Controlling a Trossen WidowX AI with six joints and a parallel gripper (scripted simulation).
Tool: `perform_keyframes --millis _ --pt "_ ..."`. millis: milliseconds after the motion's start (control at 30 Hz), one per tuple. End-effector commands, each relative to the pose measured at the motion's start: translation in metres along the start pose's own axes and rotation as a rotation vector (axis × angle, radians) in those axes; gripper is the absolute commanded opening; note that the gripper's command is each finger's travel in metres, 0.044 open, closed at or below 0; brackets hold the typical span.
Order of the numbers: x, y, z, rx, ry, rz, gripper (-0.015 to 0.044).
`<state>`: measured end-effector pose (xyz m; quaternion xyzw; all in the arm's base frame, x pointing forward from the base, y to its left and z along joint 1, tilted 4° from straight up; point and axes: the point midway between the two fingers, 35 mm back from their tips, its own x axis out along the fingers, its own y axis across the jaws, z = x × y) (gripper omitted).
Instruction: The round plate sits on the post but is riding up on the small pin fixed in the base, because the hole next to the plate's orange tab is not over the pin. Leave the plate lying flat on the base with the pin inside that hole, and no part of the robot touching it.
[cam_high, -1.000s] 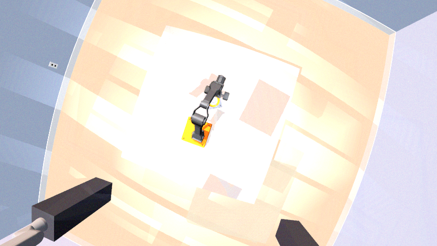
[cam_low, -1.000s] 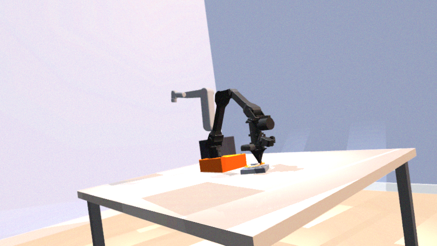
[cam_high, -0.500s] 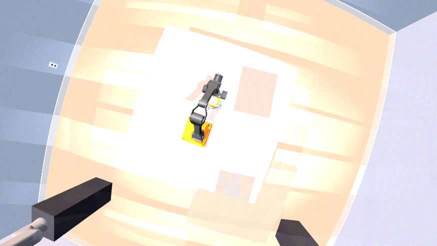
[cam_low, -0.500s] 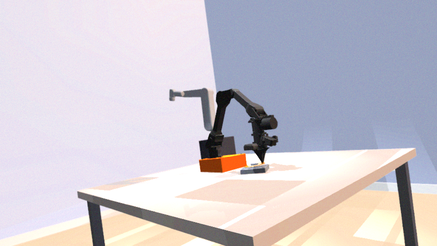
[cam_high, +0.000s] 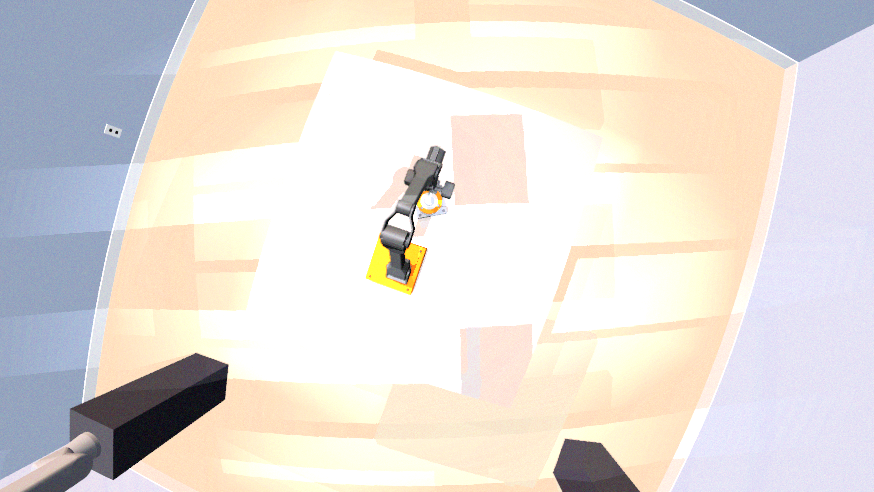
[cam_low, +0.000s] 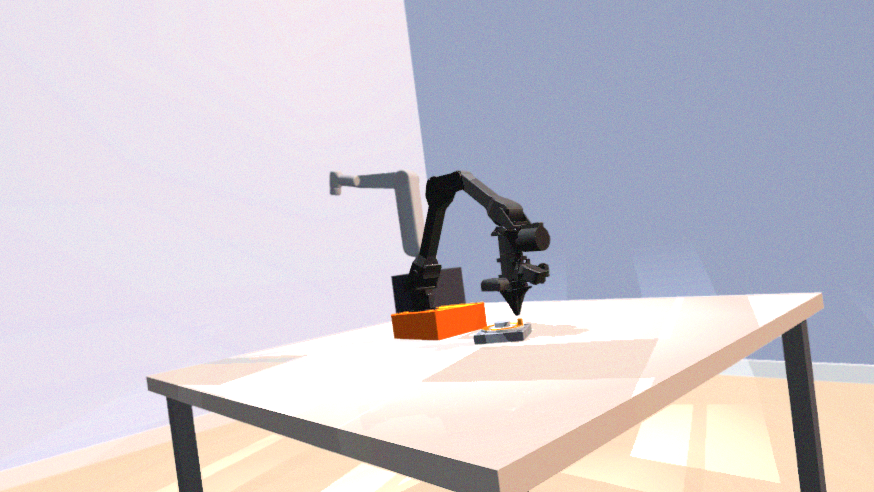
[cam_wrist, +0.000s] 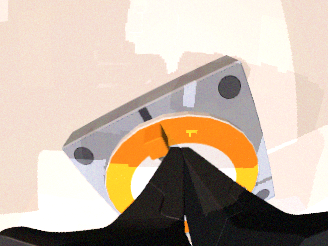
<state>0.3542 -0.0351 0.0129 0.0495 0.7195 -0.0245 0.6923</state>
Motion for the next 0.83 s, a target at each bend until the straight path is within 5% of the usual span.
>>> perform_keyframes --millis 0,800 --pt "-0.0261 0.0001 0.0011 0.002 -0.028 0.004 0.0" --pt "-0.0255 -0.001 -0.0013 0.004 -0.021 0.0 0.0"
